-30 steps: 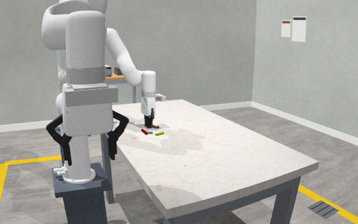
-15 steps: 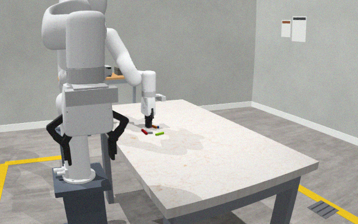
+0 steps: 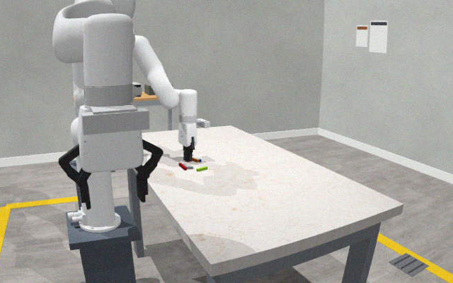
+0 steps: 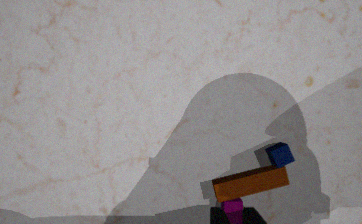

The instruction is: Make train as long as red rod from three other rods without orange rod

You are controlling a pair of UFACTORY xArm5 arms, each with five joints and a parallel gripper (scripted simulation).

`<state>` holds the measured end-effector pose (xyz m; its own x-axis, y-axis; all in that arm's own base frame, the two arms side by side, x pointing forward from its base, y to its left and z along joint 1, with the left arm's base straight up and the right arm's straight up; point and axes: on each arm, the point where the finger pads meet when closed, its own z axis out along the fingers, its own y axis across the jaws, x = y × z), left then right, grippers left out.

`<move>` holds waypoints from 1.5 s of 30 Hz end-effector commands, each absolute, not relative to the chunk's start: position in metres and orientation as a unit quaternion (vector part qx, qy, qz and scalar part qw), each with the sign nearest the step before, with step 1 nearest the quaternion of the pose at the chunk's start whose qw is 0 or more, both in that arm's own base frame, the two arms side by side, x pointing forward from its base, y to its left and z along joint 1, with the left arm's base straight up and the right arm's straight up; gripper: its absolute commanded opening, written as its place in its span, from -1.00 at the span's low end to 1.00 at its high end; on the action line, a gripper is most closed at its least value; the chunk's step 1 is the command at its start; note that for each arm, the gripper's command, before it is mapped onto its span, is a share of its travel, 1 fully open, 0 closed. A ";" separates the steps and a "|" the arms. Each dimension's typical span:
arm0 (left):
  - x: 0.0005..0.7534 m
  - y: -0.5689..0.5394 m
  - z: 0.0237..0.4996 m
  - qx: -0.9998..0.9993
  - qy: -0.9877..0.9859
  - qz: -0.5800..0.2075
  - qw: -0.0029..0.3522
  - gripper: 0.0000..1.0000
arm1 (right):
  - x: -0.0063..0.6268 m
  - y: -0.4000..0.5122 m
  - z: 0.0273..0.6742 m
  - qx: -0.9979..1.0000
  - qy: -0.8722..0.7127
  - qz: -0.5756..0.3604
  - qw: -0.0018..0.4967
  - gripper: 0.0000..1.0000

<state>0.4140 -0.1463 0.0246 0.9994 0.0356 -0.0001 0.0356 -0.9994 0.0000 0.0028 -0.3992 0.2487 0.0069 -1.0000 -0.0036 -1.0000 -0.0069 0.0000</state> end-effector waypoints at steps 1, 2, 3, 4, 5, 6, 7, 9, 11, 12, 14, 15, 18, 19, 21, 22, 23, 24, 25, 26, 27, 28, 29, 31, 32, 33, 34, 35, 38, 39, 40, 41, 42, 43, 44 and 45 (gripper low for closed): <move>0.415 -0.147 0.026 -1.000 -0.018 -0.002 -0.001 -0.89 | 0.003 -0.400 0.250 -0.710 0.705 0.000 0.000 1.00; 0.415 -0.147 0.026 -1.000 -0.018 -0.002 -0.001 -0.89 | 0.003 -0.400 0.250 -0.710 0.705 0.000 0.000 1.00; 0.415 -0.147 0.026 -1.000 -0.018 -0.002 -0.001 -0.89 | 0.003 -0.400 0.250 -0.710 0.705 0.000 0.000 1.00; 0.415 -0.147 0.026 -1.000 -0.018 -0.002 -0.001 -0.89 | 0.003 -0.400 0.250 -0.710 0.705 0.000 0.000 1.00; 0.415 -0.147 0.026 -1.000 -0.018 -0.002 -0.001 -0.89 | 0.003 -0.400 0.250 -0.710 0.705 0.000 0.000 1.00; 0.415 -0.147 0.026 -1.000 -0.018 -0.002 -0.001 -0.89 | 0.003 -0.400 0.250 -0.710 0.705 0.000 0.000 1.00; 0.415 -0.147 0.026 -1.000 -0.018 -0.002 -0.001 -0.89 | 0.003 -0.400 0.250 -0.710 0.705 0.000 0.000 1.00; 0.415 -0.147 0.026 -1.000 -0.018 -0.002 -0.001 -0.89 | 0.003 -0.400 0.250 -0.710 0.705 0.000 0.000 1.00; 0.415 -0.147 0.026 -1.000 -0.018 -0.002 -0.001 -0.89 | 0.003 -0.400 0.250 -0.710 0.705 0.000 0.000 1.00; 0.415 -0.147 0.026 -1.000 -0.018 -0.002 -0.001 -0.89 | 0.003 -0.400 0.250 -0.710 0.705 0.000 0.000 1.00; 0.415 -0.147 0.026 -1.000 -0.018 -0.002 -0.001 -0.89 | 0.003 -0.400 0.250 -0.710 0.705 0.000 0.000 1.00; 0.415 -0.147 0.026 -1.000 -0.018 -0.002 -0.001 -0.89 | 0.003 -0.400 0.250 -0.710 0.705 0.000 0.000 1.00; 0.415 -0.147 0.027 -1.000 -0.018 -0.002 -0.001 -0.89 | 0.003 -0.400 0.250 -0.710 0.705 0.000 0.000 1.00; 0.415 -0.147 0.027 -1.000 -0.018 -0.002 -0.001 -0.89 | 0.003 -0.400 0.250 -0.710 0.705 0.000 0.000 1.00; 0.415 -0.147 0.029 -1.000 -0.018 -0.002 -0.001 -0.89 | 0.003 -0.400 0.250 -0.710 0.705 0.000 0.000 1.00; 0.415 -0.147 0.032 -1.000 -0.018 -0.002 -0.001 -0.89 | 0.003 -0.400 0.250 -0.710 0.705 0.000 0.000 1.00; 0.415 -0.147 0.036 -1.000 -0.018 -0.002 -0.001 -0.89 | 0.003 -0.400 0.250 -0.710 0.705 0.000 0.000 1.00; 0.415 -0.147 0.041 -1.000 -0.018 -0.002 -0.001 -0.89 | 0.003 -0.400 0.250 -0.710 0.705 0.000 0.000 1.00; 0.415 -0.147 0.047 -1.000 -0.018 -0.002 -0.001 -0.89 | 0.003 -0.400 0.250 -0.710 0.705 0.000 0.000 1.00; 0.415 -0.147 0.054 -1.000 -0.018 -0.002 -0.001 -0.89 | 0.003 -0.400 0.250 -0.710 0.705 0.000 0.000 1.00; 0.415 -0.147 0.061 -1.000 -0.018 -0.002 -0.001 -0.89 | 0.003 -0.400 0.250 -0.710 0.705 0.000 0.000 1.00; 0.415 -0.147 0.069 -1.000 -0.018 -0.002 -0.001 -0.89 | 0.003 -0.400 0.250 -0.710 0.705 0.000 0.000 1.00; 0.415 -0.147 0.077 -1.000 -0.018 -0.002 -0.001 -0.89 | 0.003 -0.400 0.250 -0.710 0.705 0.000 0.000 1.00; 0.415 -0.147 0.092 -1.000 -0.018 -0.002 -0.001 -0.89 | 0.003 -0.400 0.250 -0.710 0.705 0.000 0.000 1.00; 0.415 -0.147 0.099 -1.000 -0.018 -0.002 -0.001 -0.89 | 0.003 -0.400 0.250 -0.710 0.705 0.000 0.000 1.00; 0.415 -0.147 0.105 -1.000 -0.018 -0.002 -0.001 -0.89 | 0.003 -0.400 0.250 -0.710 0.705 0.000 0.000 1.00; 0.415 -0.147 0.111 -1.000 -0.018 -0.002 -0.001 -0.89 | 0.003 -0.400 0.250 -0.710 0.705 0.000 0.000 1.00; 0.415 -0.147 0.116 -1.000 -0.018 -0.002 -0.001 -0.89 | 0.003 -0.400 0.250 -0.710 0.705 0.000 0.000 1.00; 0.415 -0.147 0.120 -1.000 -0.018 -0.002 -0.001 -0.89 | 0.003 -0.400 0.250 -0.710 0.705 0.000 0.000 1.00; 0.415 -0.147 0.122 -1.000 -0.018 -0.002 -0.001 -0.89 | 0.003 -0.400 0.250 -0.710 0.705 0.000 0.000 1.00; 0.415 -0.147 0.124 -1.000 -0.018 -0.002 -0.001 -0.89 | 0.003 -0.400 0.250 -0.710 0.705 0.000 0.000 1.00; 0.415 -0.147 0.125 -1.000 -0.018 -0.002 -0.001 -0.89 | 0.003 -0.400 0.250 -0.710 0.705 0.000 0.000 1.00; 0.415 -0.147 0.126 -1.000 -0.018 -0.002 -0.001 -0.89 | 0.003 -0.400 0.250 -0.710 0.705 0.000 0.000 1.00; 0.415 -0.147 0.126 -1.000 -0.018 -0.002 -0.001 -0.89 | 0.003 -0.400 0.250 -0.710 0.705 0.000 0.000 1.00; 0.415 -0.147 0.126 -1.000 -0.018 -0.002 -0.001 -0.89 | 0.003 -0.400 0.250 -0.710 0.705 0.000 0.000 1.00; 0.415 -0.147 0.126 -1.000 -0.018 -0.002 -0.001 -0.89 | 0.003 -0.400 0.250 -0.710 0.705 0.000 0.000 1.00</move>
